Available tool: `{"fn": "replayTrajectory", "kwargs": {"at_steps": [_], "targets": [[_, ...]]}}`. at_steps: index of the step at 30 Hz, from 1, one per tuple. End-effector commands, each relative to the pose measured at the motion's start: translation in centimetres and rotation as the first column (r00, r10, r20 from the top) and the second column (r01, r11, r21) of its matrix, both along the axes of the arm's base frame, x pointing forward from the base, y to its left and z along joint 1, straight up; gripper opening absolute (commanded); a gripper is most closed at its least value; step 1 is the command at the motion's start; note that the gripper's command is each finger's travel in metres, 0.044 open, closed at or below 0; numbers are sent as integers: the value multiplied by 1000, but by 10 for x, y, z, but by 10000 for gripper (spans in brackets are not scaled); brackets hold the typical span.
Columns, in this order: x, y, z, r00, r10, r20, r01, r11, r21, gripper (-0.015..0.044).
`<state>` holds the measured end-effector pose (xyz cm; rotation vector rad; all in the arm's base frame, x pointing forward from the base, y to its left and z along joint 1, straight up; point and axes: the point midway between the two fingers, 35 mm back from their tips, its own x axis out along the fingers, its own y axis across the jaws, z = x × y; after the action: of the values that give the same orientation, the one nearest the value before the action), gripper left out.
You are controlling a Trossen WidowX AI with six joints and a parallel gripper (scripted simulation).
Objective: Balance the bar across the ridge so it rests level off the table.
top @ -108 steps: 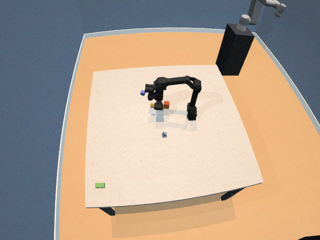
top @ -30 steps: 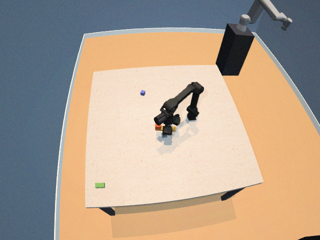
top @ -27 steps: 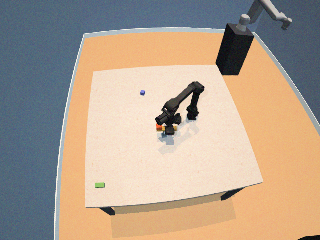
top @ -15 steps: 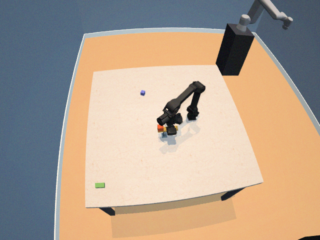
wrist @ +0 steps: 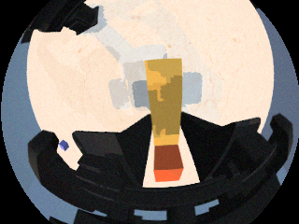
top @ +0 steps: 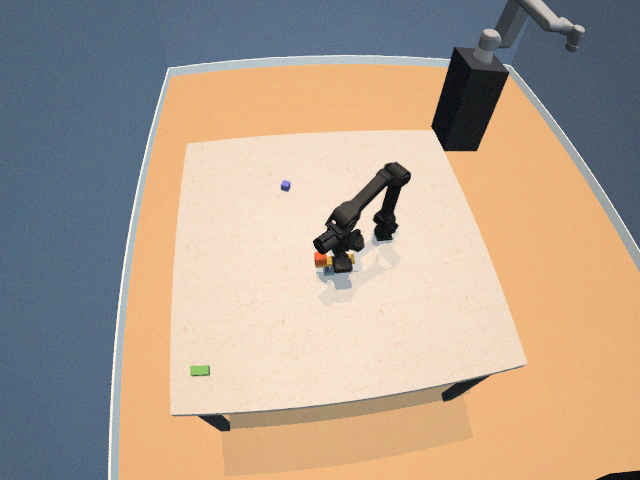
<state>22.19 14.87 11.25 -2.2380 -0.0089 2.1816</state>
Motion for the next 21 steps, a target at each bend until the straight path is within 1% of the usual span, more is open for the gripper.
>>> {"fn": "replayTrajectory", "kwargs": {"at_steps": [1, 5, 21], "targets": [[-1, -1, -7, 1000, 4, -6, -4, 1000, -3, 0], [-1, -2, -13, 1000, 5, -6, -5, 1000, -3, 0], [-1, -2, -12, 1000, 5, -6, -5, 1000, -3, 0]]}}
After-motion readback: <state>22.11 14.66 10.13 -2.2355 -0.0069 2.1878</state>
